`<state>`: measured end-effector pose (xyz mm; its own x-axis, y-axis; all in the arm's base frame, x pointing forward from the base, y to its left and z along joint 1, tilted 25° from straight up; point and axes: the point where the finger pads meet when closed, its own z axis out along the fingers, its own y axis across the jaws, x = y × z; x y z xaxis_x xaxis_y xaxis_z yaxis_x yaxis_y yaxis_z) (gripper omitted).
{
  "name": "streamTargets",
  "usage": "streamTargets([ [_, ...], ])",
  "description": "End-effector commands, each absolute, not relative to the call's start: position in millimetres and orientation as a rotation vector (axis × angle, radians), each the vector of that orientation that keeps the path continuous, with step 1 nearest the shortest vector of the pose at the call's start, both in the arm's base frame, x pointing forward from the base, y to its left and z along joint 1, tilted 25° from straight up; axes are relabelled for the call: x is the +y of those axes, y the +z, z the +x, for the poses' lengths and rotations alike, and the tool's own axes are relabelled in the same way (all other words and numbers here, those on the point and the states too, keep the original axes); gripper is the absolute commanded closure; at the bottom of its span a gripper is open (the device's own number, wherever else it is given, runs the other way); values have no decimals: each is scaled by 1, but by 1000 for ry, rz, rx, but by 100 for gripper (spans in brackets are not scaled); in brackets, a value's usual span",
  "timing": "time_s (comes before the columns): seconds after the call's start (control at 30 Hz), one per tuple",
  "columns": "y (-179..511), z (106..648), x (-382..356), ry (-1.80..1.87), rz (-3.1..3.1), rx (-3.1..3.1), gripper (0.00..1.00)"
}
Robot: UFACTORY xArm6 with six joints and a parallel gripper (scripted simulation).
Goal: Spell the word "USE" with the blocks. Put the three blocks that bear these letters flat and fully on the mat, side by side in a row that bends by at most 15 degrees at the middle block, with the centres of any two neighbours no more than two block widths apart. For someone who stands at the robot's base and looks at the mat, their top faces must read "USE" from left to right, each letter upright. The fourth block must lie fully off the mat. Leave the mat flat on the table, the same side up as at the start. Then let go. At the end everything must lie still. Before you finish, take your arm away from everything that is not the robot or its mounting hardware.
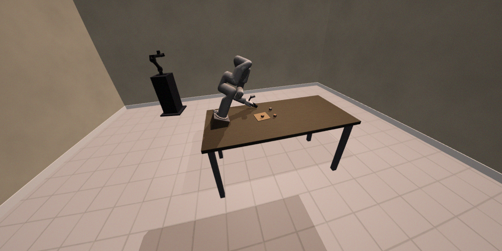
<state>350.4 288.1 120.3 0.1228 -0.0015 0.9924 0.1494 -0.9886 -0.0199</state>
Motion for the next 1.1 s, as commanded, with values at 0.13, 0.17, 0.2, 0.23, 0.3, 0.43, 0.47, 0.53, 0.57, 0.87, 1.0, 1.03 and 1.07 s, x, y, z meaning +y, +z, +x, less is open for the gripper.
streamTargets([
  [0.13, 121, 350, 289, -2003, -2263, -149, 74],
  [0.17, 121, 350, 289, -2003, -2263, -149, 74],
  [0.2, 121, 350, 289, -2003, -2263, -149, 74],
  [0.23, 121, 350, 289, -2003, -2263, -149, 74],
  [0.3, 121, 350, 289, -2003, -2263, -149, 70],
  [0.43, 121, 350, 289, -2003, -2263, -149, 66],
  [0.47, 121, 350, 289, -2003, -2263, -149, 66],
  [0.53, 121, 350, 289, -2003, -2263, -149, 62],
  [0.57, 121, 350, 289, -2003, -2263, -149, 62],
  [0.87, 121, 350, 289, -2003, -2263, -149, 58],
  [1.0, 121, 350, 289, -2003, -2263, -149, 58],
  [1.03, 121, 350, 289, -2003, -2263, -149, 58],
  [1.07, 121, 350, 289, -2003, -2263, -149, 58],
])
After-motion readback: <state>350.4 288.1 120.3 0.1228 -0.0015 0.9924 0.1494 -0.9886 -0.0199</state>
